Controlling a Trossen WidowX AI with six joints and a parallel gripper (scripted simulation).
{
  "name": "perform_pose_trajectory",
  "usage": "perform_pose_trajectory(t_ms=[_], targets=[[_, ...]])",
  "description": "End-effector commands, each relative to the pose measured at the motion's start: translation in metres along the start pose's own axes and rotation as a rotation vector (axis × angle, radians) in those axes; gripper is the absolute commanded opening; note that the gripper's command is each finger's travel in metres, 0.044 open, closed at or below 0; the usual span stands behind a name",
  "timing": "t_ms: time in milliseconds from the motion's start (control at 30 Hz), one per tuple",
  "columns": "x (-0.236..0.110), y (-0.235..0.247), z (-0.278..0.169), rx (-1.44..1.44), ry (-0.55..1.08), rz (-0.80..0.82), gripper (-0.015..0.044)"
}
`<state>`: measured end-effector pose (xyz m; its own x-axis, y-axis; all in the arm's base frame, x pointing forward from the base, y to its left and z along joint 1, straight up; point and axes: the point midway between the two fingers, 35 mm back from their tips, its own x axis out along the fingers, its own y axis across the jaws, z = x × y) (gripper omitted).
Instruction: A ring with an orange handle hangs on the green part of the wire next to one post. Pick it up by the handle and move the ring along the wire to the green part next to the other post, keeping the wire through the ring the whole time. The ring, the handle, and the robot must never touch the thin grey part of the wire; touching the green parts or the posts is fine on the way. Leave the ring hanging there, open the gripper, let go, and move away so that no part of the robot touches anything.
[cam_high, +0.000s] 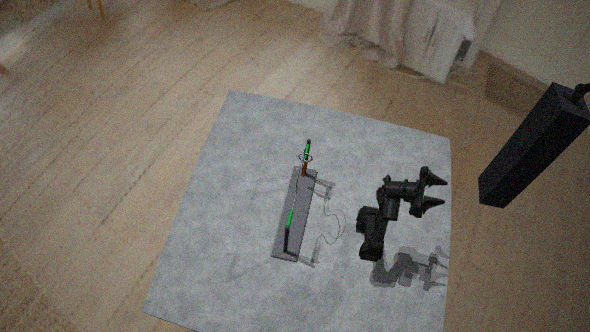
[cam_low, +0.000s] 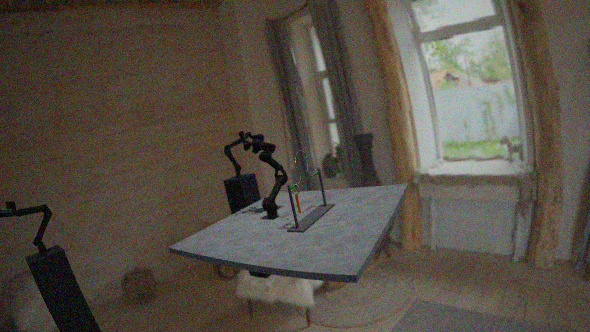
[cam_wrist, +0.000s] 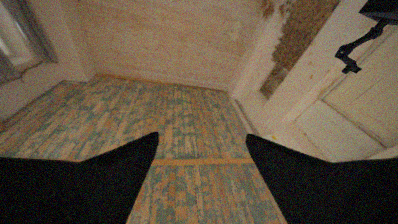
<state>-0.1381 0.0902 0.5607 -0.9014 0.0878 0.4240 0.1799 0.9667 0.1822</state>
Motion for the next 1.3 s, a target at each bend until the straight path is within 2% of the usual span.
perform_pose_trajectory(t_ms=[0, 267, 500, 733, 1000, 1267], targets=[[0.0, -0.002, -0.002, -0.009, 0.007, 0.0, 0.0374], [-0.028, -0.104, -0.06, -0.368, 0.346, 0.011, 0.0164], [-0.087, -0.206, -0.09, -0.656, 0.714, 0.033, 0.016], [-0.172, -0.298, -0.09, -0.861, 1.118, 0.075, 0.016], [-0.284, -0.37, -0.049, -0.955, 1.596, 0.148, 0.016], [-0.394, -0.395, 0.025, -0.871, 2.065, 0.242, 0.016]])
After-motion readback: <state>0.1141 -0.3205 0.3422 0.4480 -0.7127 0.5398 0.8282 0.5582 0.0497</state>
